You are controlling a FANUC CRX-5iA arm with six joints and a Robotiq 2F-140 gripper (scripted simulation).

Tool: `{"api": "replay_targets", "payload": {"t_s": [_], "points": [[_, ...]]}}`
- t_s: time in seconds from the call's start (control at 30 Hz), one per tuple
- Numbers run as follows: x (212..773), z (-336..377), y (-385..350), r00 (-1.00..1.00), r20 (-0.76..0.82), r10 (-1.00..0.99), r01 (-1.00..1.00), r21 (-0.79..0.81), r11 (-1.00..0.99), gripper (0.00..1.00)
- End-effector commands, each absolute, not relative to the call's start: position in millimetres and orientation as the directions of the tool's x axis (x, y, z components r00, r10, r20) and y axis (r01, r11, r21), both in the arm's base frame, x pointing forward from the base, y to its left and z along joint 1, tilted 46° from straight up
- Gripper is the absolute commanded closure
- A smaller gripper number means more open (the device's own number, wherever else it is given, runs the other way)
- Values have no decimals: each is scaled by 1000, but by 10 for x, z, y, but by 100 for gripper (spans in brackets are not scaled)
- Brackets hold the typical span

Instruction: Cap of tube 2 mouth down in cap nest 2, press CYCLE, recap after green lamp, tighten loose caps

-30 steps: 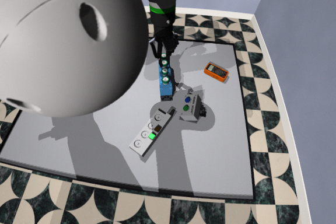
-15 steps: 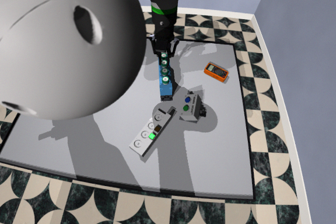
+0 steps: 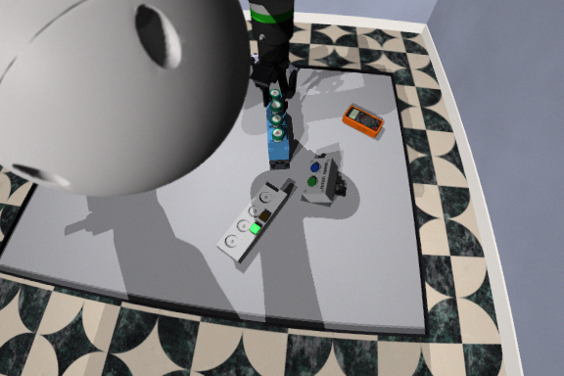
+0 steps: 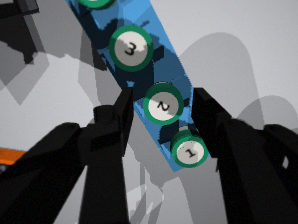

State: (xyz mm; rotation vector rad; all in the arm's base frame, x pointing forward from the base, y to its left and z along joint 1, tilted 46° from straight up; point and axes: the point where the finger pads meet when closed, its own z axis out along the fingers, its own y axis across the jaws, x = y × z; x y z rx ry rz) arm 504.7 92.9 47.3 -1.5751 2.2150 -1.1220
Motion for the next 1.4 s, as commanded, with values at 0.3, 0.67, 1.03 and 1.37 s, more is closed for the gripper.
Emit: {"api": "replay_targets", "payload": {"t_s": [0.3,0.67,1.03,1.37], "points": [[5047,479,936,-220,413,-884,-801,-593,-77,59],[5047,479,935,161,635,-755,-814,-347,-466,59],[5047,479,936,419,713,-562,-717,-119,-686,59],[5047,479,935,419,713,-562,-717,-119,-686,70]]}}
